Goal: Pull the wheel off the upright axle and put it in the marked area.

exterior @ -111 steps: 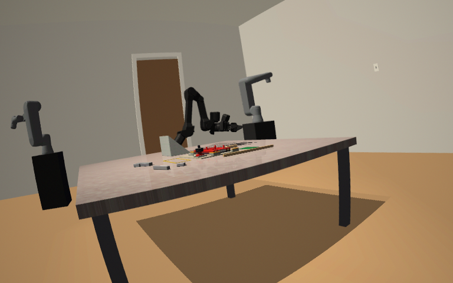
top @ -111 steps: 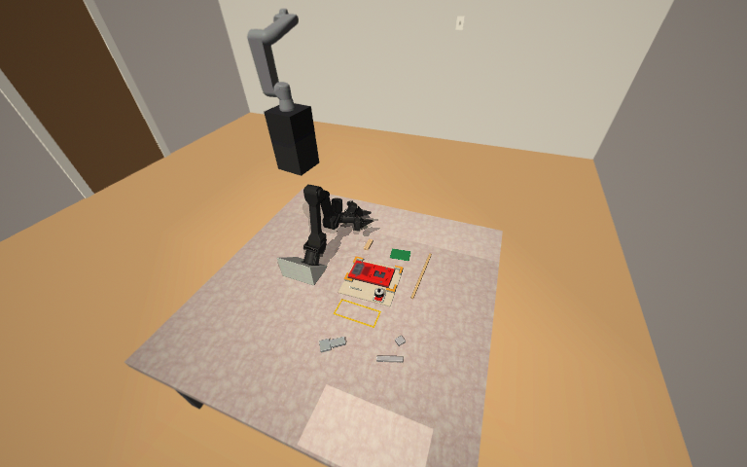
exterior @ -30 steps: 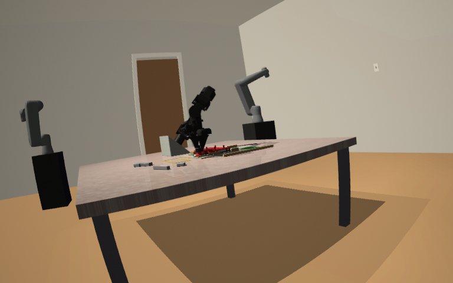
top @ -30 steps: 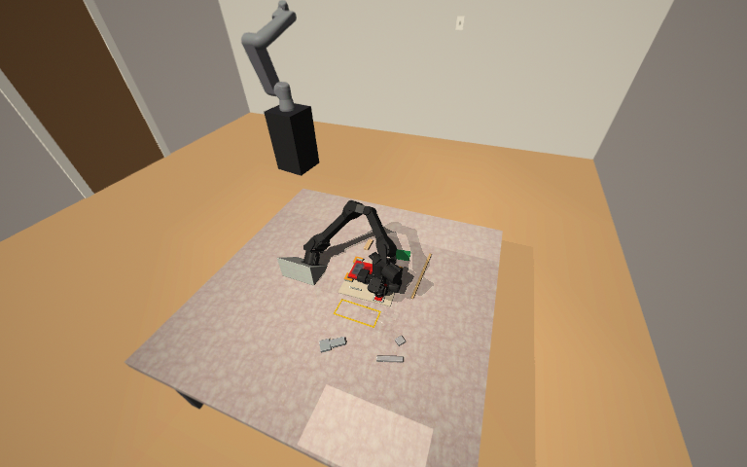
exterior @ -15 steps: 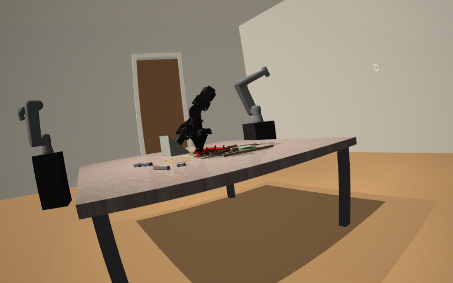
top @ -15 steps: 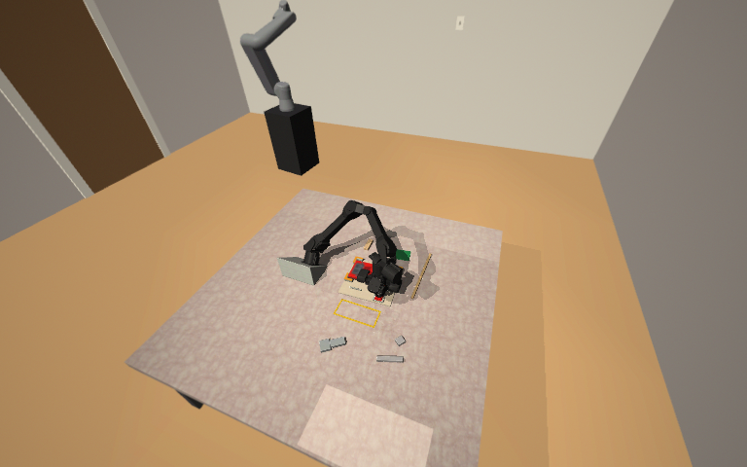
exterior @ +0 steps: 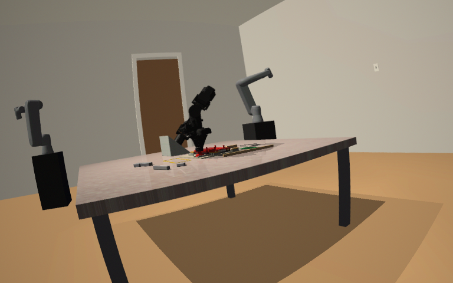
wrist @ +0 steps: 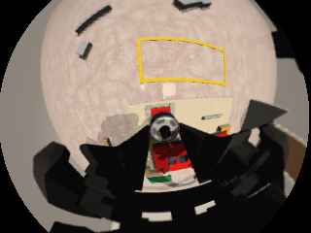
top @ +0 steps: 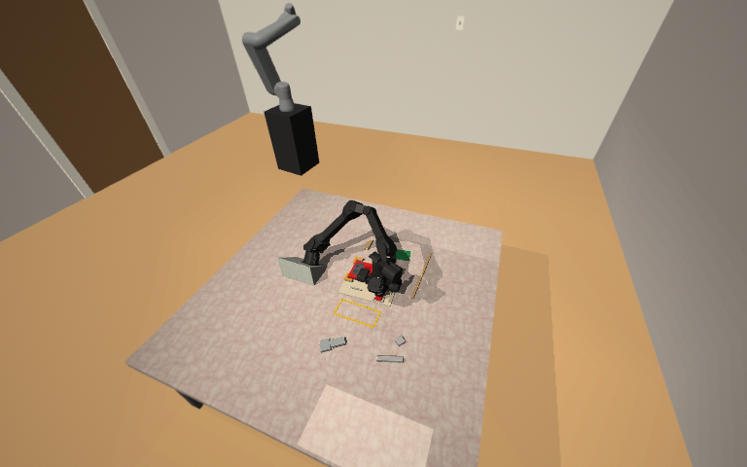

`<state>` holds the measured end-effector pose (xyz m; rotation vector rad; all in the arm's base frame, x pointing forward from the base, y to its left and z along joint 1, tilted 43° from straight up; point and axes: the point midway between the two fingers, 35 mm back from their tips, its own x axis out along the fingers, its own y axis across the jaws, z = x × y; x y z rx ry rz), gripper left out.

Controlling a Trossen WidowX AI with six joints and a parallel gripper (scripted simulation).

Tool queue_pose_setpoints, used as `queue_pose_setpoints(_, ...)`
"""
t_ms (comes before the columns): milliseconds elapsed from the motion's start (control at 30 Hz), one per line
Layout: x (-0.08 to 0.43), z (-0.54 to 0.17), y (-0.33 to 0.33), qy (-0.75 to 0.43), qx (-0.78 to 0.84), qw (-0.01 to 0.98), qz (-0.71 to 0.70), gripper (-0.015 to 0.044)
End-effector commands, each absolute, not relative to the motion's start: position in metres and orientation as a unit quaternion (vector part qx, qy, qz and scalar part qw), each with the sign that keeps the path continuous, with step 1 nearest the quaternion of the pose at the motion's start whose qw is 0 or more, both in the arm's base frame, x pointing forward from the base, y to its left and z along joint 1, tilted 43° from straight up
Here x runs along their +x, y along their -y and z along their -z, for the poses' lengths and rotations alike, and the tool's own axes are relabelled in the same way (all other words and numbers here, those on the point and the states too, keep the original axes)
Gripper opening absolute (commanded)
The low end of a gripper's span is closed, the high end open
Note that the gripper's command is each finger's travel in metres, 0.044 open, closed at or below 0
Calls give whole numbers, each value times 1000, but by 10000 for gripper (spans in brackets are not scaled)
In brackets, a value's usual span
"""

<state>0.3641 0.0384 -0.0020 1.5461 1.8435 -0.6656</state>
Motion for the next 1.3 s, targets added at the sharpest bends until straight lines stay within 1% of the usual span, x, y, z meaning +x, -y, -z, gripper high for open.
queue_pose_setpoints(0, 365, 0, -37, -700, 587, 320, 251, 0)
queue_pose_setpoints(1267, 366, -9, -29, -700, 588, 319, 252, 0)
